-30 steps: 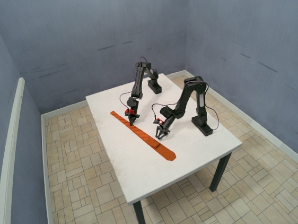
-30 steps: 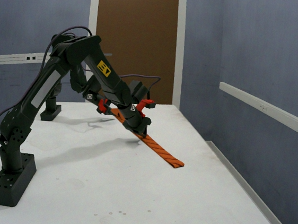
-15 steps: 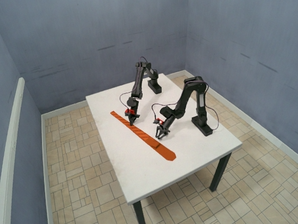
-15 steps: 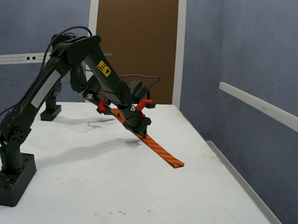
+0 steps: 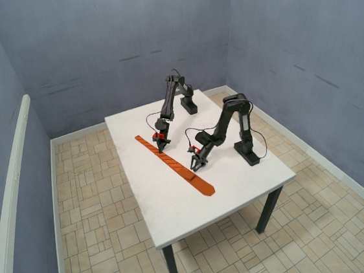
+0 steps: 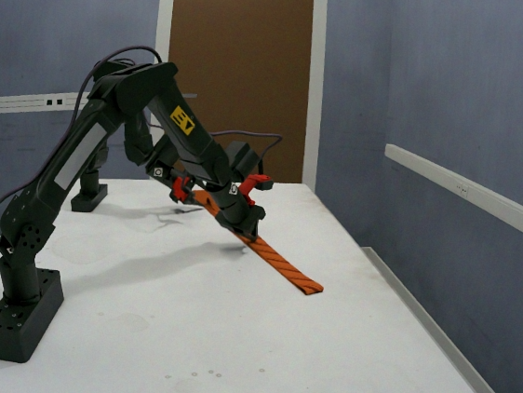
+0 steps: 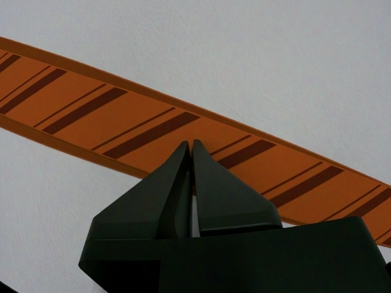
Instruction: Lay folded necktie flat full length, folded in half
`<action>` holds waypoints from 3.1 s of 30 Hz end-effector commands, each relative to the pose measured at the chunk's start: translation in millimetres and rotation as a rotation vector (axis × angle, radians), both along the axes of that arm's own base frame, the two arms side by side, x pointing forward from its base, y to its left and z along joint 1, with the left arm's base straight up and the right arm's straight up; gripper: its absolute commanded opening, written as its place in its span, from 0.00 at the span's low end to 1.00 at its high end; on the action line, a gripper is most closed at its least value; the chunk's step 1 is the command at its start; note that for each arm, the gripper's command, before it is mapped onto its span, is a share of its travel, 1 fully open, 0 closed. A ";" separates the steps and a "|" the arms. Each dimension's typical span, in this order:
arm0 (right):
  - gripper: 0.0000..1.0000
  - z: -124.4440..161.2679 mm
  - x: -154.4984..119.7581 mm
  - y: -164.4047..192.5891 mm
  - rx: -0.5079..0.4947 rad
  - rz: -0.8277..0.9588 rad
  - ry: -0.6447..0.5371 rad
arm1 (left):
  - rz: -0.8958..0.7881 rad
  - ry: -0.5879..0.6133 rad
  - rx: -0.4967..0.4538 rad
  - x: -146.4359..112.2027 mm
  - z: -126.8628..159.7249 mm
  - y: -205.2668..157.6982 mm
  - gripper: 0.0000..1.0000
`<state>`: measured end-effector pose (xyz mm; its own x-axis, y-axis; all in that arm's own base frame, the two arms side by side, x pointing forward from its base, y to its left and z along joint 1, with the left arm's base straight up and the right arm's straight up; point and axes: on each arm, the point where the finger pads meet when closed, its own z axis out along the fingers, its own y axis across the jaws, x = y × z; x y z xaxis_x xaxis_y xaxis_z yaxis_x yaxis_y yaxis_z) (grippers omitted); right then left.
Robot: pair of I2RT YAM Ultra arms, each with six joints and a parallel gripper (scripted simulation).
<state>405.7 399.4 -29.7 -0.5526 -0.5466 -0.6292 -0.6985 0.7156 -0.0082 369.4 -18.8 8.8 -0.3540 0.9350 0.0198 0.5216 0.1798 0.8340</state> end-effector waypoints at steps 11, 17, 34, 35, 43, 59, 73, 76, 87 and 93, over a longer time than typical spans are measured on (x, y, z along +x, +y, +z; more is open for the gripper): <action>0.04 2.3 0.2 1.4 0.018 0.001 -0.007 | 0.006 -0.031 -0.009 17.7 8.3 7.9 0.43; 0.04 2.3 0.2 1.4 0.018 0.001 -0.007 | 0.006 -0.031 -0.009 21.5 9.6 7.4 0.43; 0.04 2.3 0.2 1.4 0.018 0.001 -0.007 | 0.006 -0.031 -0.009 38.0 10.7 11.5 0.43; 0.04 2.3 0.2 1.4 0.018 0.001 -0.007 | 0.006 -0.031 -0.009 38.9 10.4 12.1 0.43; 0.04 2.3 0.2 1.4 0.018 0.001 -0.007 | 0.006 -0.031 -0.009 45.5 11.1 15.1 0.43; 0.04 2.3 0.2 1.4 0.018 0.001 -0.007 | 0.006 -0.031 -0.009 59.7 11.4 19.9 0.43; 0.04 2.3 0.2 1.4 0.018 0.001 -0.007 | 0.006 -0.031 -0.009 60.6 11.4 20.2 0.43; 0.04 2.3 0.2 1.4 0.018 0.001 -0.007 | 0.006 -0.031 -0.009 60.6 11.4 20.2 0.43; 0.04 2.3 0.2 1.4 0.018 0.001 -0.007 | 0.006 -0.031 -0.009 63.0 12.1 22.4 0.43; 0.04 2.3 0.2 1.4 0.018 0.001 -0.007 | 0.006 -0.031 -0.009 65.6 12.9 24.8 0.43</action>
